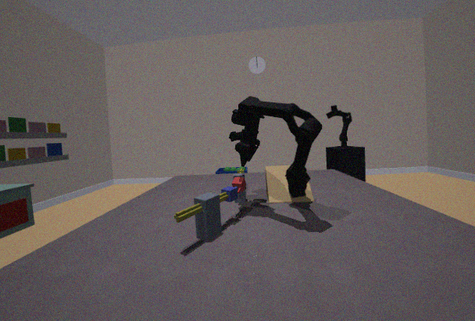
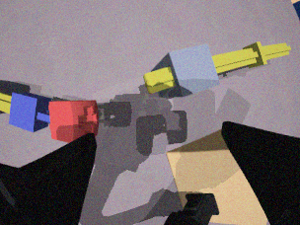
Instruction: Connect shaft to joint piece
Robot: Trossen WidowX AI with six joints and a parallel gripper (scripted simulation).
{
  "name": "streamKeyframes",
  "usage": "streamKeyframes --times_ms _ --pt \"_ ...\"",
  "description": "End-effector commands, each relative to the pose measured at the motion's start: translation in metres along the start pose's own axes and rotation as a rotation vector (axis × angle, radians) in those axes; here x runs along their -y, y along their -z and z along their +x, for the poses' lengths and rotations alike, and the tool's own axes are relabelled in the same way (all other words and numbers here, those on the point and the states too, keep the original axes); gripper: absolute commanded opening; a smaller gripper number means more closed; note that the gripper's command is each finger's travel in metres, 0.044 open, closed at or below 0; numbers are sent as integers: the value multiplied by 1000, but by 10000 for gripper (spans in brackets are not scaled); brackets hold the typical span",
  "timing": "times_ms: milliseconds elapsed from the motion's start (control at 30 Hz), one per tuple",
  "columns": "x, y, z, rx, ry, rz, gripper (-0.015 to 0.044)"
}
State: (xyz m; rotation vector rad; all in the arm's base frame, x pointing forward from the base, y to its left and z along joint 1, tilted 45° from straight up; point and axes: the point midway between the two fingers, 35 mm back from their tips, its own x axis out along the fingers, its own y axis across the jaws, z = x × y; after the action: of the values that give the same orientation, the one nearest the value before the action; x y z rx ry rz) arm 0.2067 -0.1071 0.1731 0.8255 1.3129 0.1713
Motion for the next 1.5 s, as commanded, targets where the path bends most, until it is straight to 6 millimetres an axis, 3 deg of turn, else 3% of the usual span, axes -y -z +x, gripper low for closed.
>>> streamKeyframes --times_ms 0,1467 --pt "0 -1 3 -27 16 117 440" --pt "-5 -2 29 -91 218 1325 440"
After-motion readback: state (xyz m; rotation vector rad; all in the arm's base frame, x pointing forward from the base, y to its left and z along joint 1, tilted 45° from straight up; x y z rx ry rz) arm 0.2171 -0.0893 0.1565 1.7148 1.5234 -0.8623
